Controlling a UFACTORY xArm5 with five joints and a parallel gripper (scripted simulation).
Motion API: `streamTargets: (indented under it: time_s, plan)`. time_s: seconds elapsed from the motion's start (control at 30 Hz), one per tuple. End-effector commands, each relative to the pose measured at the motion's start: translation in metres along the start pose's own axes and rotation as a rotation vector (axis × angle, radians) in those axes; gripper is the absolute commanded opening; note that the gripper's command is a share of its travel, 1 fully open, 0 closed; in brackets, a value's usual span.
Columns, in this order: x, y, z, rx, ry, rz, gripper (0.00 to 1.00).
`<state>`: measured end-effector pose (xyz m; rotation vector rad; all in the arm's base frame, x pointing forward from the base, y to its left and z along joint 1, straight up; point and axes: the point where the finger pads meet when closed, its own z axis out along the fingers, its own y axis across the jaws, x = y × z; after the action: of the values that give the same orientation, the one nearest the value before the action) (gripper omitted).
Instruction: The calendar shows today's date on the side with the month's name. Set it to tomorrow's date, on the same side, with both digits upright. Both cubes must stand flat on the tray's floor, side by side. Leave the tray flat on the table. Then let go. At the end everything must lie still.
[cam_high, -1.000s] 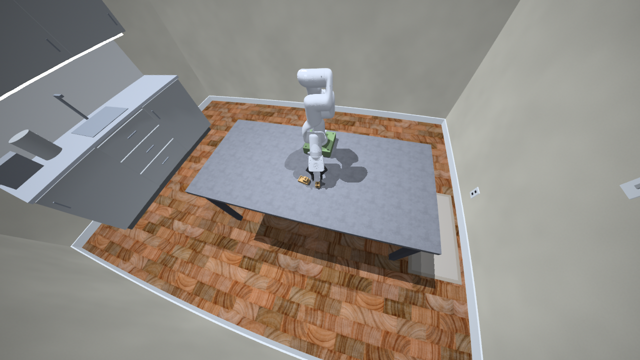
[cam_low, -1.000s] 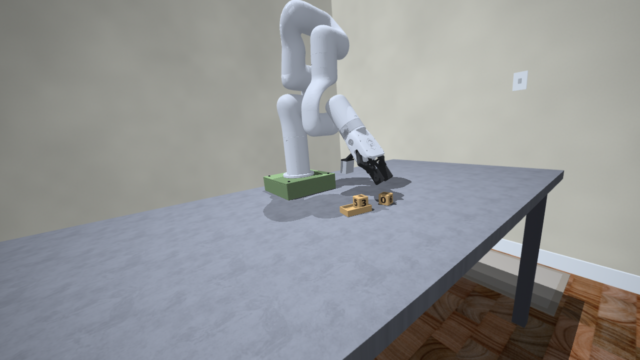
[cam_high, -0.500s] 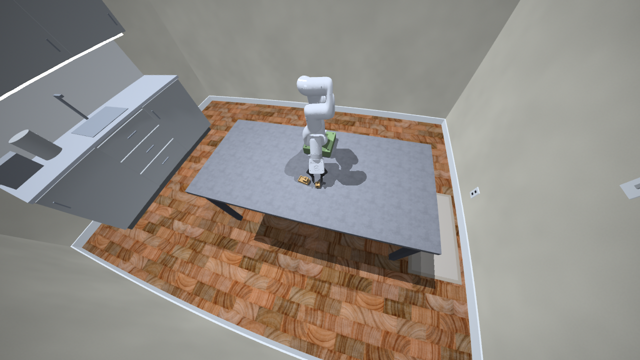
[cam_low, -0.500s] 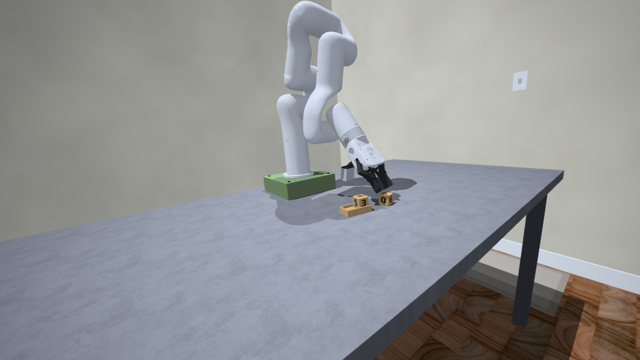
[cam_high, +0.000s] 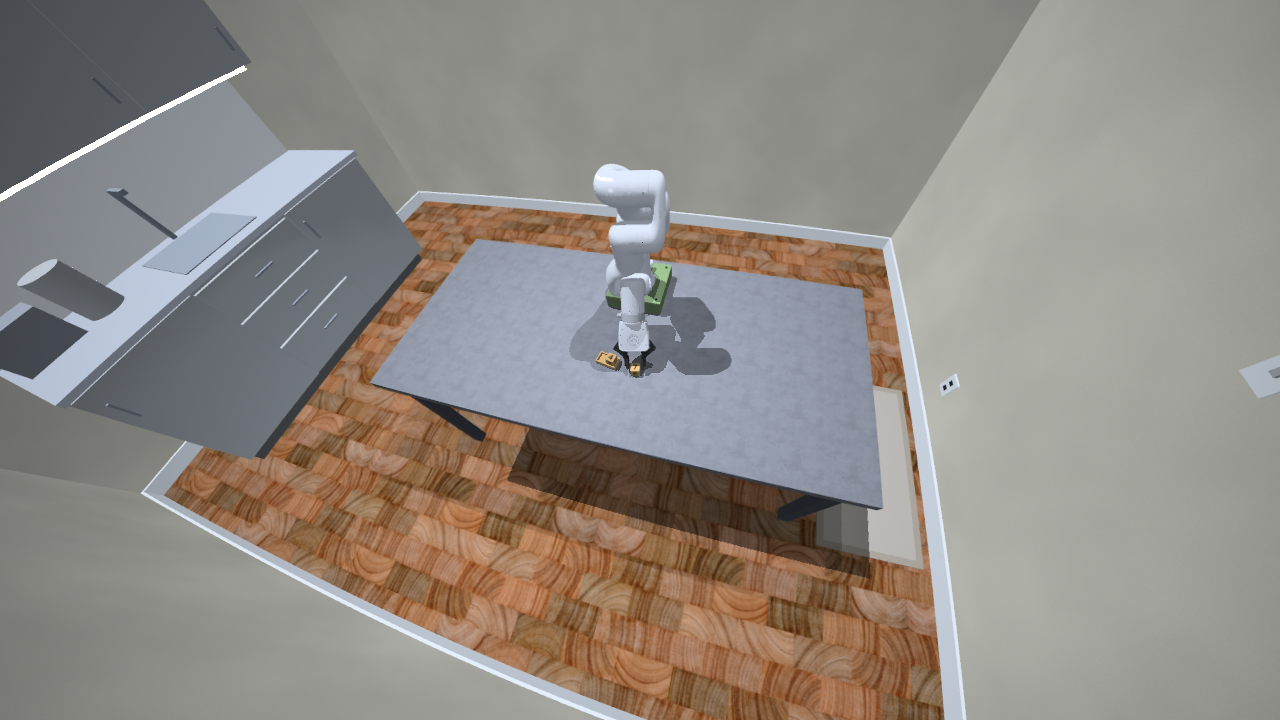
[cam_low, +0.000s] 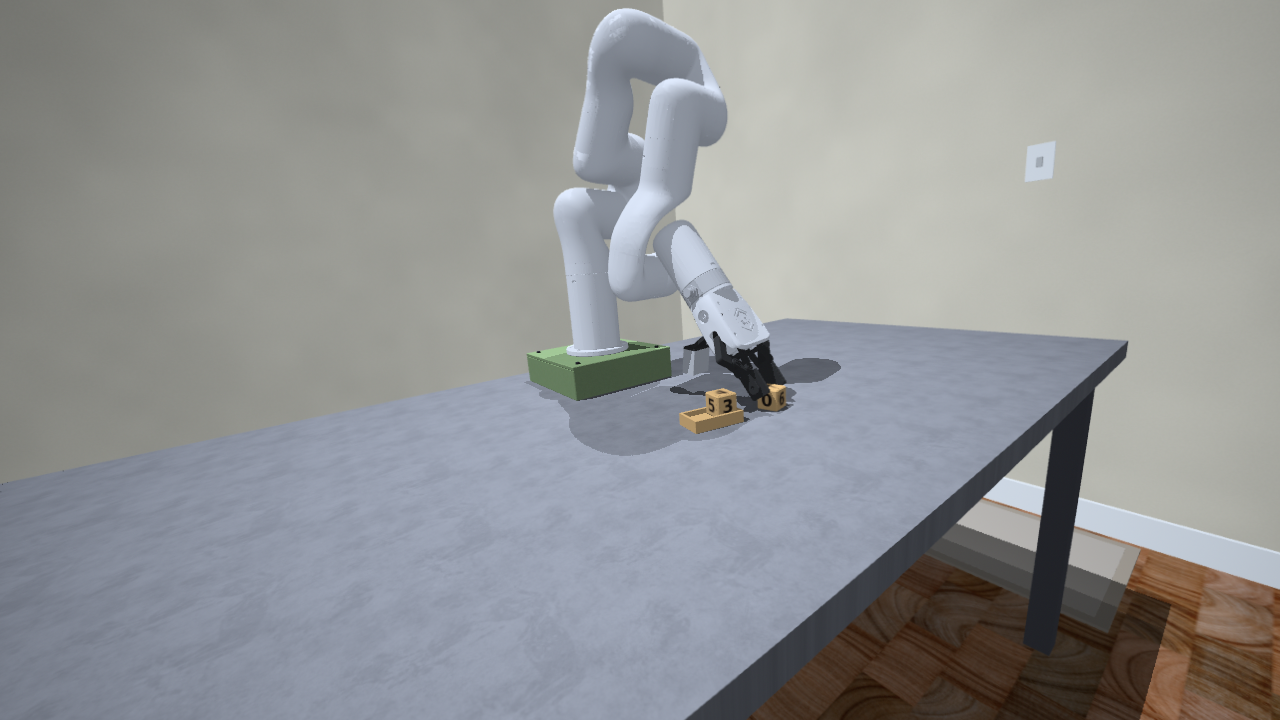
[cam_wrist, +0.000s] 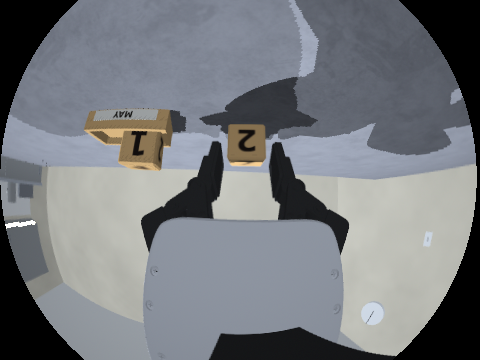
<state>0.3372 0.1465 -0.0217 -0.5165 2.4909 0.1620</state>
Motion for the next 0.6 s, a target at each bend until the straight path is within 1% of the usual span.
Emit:
streamTargets:
  time_s: [0.0, 0.57]
  plan:
    - [0.0007, 0.0, 0.0026, 0.0, -0.003, 0.0, 0.49]
    - [0.0027, 0.0, 0.0054, 0.0, -0.003, 0.0, 0.49]
